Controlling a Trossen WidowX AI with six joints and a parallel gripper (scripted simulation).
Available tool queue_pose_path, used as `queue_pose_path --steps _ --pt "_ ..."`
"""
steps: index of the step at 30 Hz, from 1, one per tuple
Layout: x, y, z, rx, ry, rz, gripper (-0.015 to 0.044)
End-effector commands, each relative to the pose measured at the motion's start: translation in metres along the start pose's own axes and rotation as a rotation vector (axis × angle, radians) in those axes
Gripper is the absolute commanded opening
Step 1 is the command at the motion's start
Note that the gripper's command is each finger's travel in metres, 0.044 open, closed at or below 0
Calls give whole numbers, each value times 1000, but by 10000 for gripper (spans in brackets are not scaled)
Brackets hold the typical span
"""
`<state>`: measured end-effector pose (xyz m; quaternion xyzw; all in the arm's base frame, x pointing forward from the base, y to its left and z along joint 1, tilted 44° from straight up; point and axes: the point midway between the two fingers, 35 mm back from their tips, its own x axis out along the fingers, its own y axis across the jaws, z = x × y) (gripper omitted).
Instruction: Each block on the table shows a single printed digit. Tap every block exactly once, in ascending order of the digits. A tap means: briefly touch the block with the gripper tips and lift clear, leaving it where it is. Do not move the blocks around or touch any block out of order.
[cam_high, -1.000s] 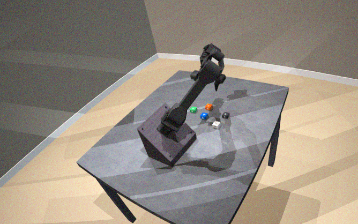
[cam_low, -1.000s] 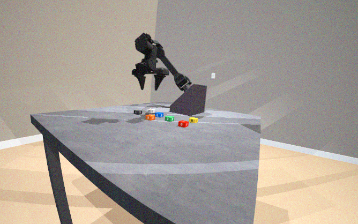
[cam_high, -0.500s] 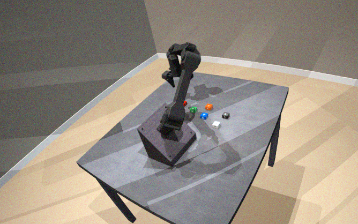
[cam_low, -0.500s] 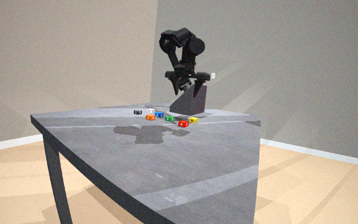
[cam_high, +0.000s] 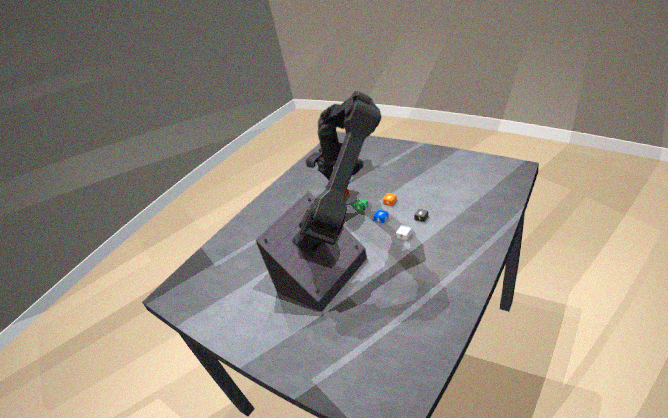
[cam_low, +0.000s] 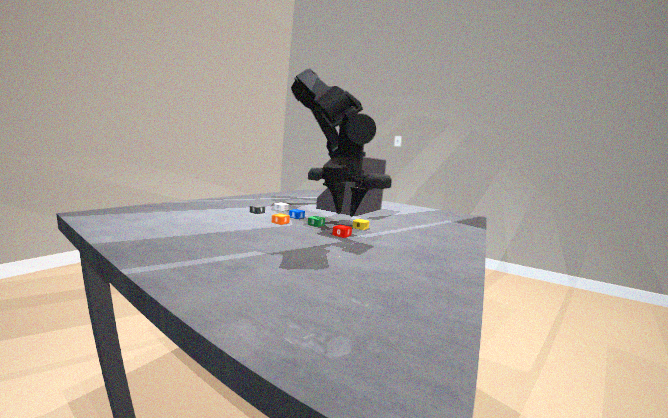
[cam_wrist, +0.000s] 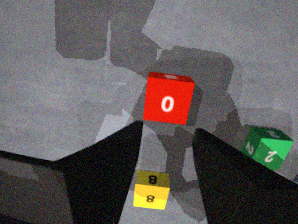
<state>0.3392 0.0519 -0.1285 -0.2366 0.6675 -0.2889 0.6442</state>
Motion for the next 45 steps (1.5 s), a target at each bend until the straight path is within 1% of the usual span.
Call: queue_pose_path --steps 1,2,15,34,44,45 --pt "3 2 0 -7 -14 -2 32" --pt "3 2 0 -7 -14 -2 20" --pt "4 2 0 -7 -14 -2 20" --pt "33 2 1 -7 -14 -3 20" --pt "34 2 0 -7 -14 -3 20" --pt "27 2 3 1 -20 4 20"
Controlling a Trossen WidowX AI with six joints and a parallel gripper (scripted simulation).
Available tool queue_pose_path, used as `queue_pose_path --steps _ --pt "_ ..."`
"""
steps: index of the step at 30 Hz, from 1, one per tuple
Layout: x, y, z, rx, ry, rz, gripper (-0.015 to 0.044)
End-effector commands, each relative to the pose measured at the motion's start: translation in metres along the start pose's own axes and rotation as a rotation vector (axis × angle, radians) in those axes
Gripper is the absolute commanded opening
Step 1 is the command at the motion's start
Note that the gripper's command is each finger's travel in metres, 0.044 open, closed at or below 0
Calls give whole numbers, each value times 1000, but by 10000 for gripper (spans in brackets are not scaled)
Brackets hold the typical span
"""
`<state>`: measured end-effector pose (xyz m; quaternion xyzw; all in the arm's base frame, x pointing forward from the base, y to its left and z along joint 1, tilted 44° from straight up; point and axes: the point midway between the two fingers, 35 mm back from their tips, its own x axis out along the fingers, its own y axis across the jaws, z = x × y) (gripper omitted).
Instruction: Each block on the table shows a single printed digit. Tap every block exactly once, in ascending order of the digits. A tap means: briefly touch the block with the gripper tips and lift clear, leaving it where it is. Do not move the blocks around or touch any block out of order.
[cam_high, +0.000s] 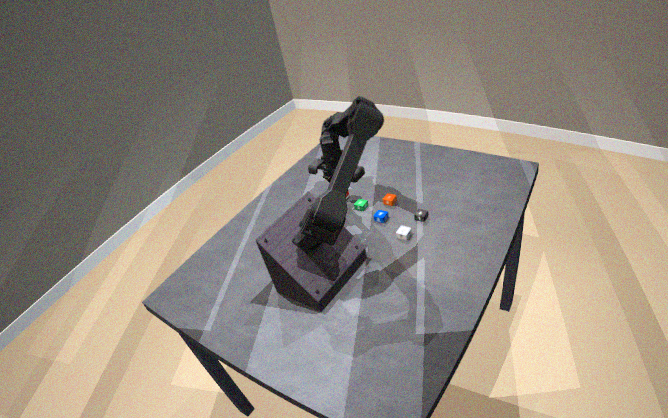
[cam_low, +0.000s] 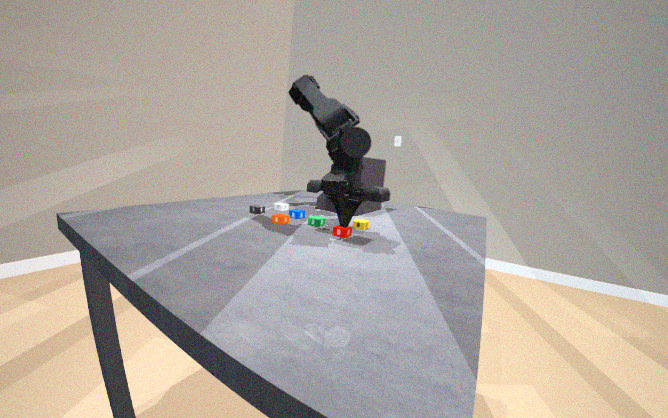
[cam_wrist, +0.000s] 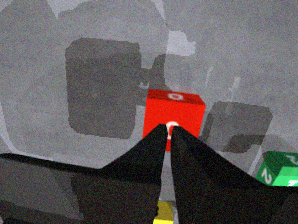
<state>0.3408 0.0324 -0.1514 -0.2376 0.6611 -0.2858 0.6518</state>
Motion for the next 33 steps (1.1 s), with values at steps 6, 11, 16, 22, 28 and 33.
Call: queue_pose_path --steps 6,11,16,22,28,33 --pt "-27 0 -3 -9 6 -6 20" --pt "-56 2 0 -10 6 -3 20" --pt "-108 1 -2 -10 7 -3 20" --pt "-110 -10 2 -11 7 2 20" --pt "-116 -107 25 -17 3 23 20" --pt "-115 -189 23 -17 0 20 20"
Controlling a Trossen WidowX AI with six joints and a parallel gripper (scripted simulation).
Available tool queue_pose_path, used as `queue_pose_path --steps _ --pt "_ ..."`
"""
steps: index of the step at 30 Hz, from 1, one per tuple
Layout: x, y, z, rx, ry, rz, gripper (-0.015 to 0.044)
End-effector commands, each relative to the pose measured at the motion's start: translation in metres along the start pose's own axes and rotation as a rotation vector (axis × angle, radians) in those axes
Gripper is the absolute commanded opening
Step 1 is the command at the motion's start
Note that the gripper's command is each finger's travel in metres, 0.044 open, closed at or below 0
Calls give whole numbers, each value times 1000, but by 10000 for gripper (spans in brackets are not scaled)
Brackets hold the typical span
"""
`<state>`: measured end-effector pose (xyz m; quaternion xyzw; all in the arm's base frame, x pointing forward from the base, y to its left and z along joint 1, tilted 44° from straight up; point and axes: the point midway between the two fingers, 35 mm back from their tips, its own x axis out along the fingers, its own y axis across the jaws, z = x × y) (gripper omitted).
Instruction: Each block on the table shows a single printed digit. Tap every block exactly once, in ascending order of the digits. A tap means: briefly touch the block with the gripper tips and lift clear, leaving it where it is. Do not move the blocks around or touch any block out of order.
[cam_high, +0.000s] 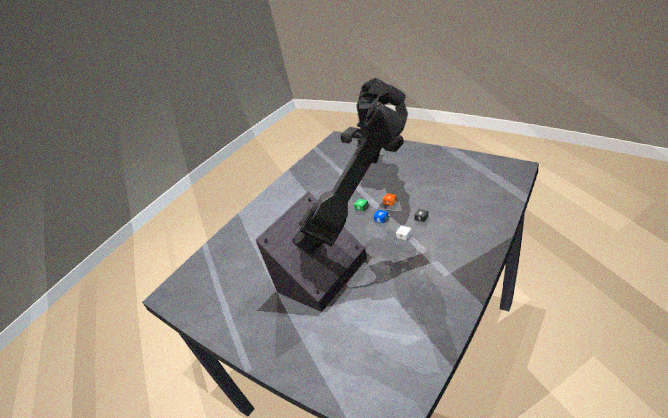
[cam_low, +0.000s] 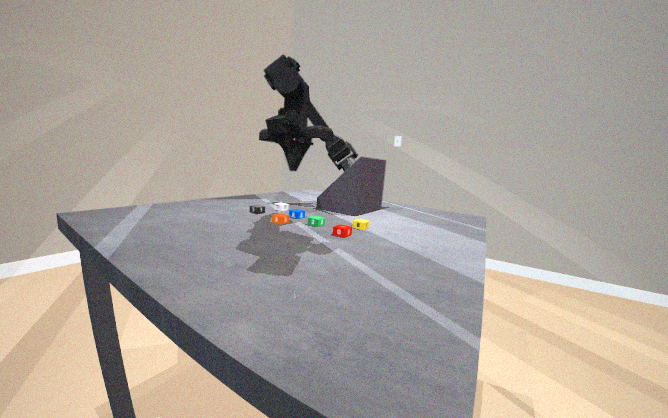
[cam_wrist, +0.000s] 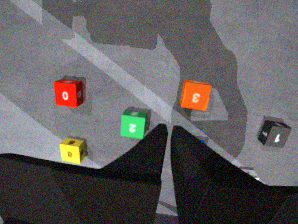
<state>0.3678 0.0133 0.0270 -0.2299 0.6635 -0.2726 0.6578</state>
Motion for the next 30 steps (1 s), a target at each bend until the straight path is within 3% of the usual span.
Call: queue_pose_path --steps 1,8,16,22,30 --pt "1 -70 -10 -10 7 -15 20" --pt "2 -159 -40 -5 15 -48 20" --pt "5 -160 -40 -5 15 -48 20" --pt "80 -164 -42 -5 15 -51 20" --pt "84 -164 -42 -5 15 -51 20"
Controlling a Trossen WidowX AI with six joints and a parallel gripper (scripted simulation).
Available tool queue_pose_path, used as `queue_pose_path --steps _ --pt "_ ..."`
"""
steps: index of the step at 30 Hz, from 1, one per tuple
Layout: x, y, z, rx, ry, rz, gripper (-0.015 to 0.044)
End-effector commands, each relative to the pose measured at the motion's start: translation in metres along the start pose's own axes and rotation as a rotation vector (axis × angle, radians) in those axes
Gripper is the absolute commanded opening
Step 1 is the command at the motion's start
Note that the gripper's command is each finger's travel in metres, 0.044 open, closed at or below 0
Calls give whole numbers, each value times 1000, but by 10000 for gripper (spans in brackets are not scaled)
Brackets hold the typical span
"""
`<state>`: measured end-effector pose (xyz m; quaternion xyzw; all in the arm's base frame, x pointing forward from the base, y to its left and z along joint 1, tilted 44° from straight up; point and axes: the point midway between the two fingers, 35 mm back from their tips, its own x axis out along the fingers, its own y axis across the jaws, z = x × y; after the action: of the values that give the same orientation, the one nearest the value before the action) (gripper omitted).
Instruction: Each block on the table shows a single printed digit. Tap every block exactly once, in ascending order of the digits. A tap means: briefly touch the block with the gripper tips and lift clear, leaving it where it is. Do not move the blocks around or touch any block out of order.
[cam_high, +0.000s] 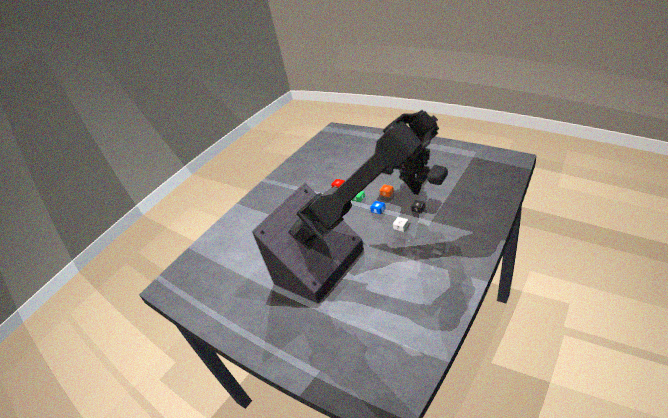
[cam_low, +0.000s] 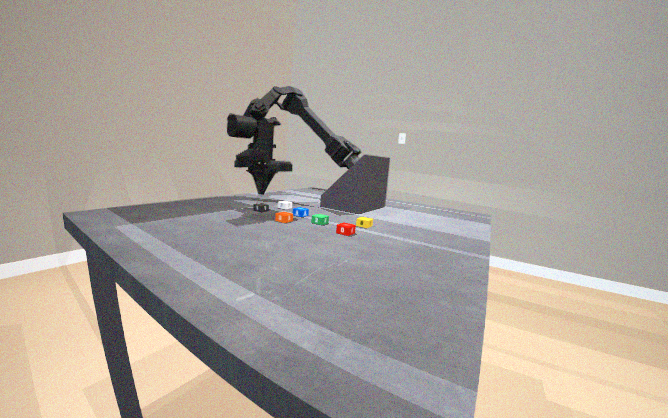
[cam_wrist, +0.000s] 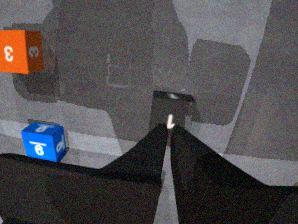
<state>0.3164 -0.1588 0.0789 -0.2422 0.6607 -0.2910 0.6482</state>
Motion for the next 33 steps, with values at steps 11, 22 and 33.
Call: queue_pose_path --steps 11,22,33 --pt "24 1 -2 -10 4 -5 20" --pt "36 1 -2 -10 4 -6 20" --pt "6 1 -2 -10 4 -4 20"
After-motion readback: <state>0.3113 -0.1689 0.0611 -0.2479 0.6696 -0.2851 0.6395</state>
